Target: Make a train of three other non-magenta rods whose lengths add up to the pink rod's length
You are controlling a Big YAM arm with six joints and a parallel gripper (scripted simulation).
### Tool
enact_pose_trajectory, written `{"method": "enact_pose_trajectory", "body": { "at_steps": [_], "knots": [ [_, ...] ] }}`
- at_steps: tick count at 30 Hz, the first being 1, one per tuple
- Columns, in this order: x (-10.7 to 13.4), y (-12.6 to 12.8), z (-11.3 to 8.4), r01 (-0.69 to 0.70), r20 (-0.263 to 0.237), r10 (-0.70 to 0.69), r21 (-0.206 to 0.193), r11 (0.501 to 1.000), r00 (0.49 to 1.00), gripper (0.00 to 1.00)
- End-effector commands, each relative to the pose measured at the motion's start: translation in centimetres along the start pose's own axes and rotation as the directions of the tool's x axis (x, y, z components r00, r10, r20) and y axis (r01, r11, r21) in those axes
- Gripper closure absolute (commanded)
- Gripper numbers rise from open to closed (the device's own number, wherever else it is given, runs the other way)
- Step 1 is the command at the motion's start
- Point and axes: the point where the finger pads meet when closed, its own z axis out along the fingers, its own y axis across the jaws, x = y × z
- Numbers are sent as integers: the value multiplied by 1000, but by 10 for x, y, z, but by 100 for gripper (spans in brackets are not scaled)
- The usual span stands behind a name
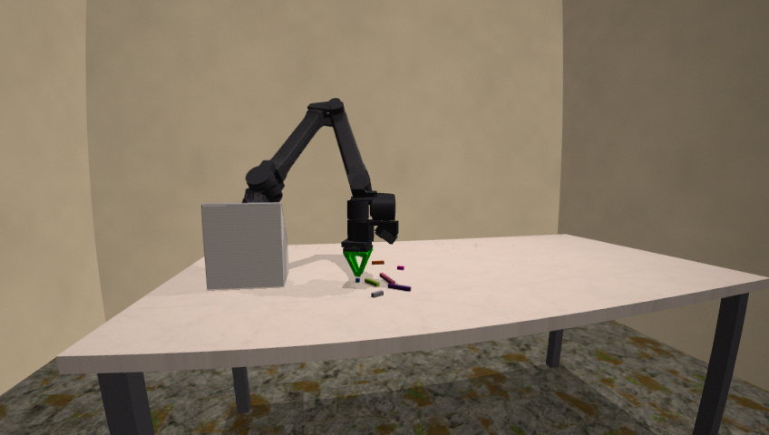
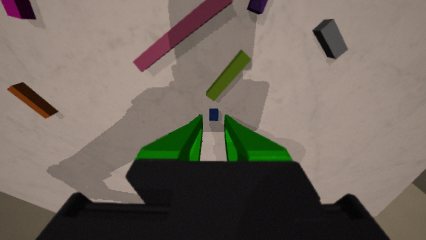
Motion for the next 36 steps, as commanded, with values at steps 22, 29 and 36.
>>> {"method": "enact_pose_trajectory", "body": {
  "at_steps": [22, 29, 36],
  "knots": [
    [3, 0, 1, -6, -1, 6, -4, 1000, 1000, 77],
    [3, 0, 1, -6, -1, 6, -4, 1000, 1000, 77],
    [2, 2, -1, 1, 5, -1, -4, 1000, 1000, 77]
  ]
}}
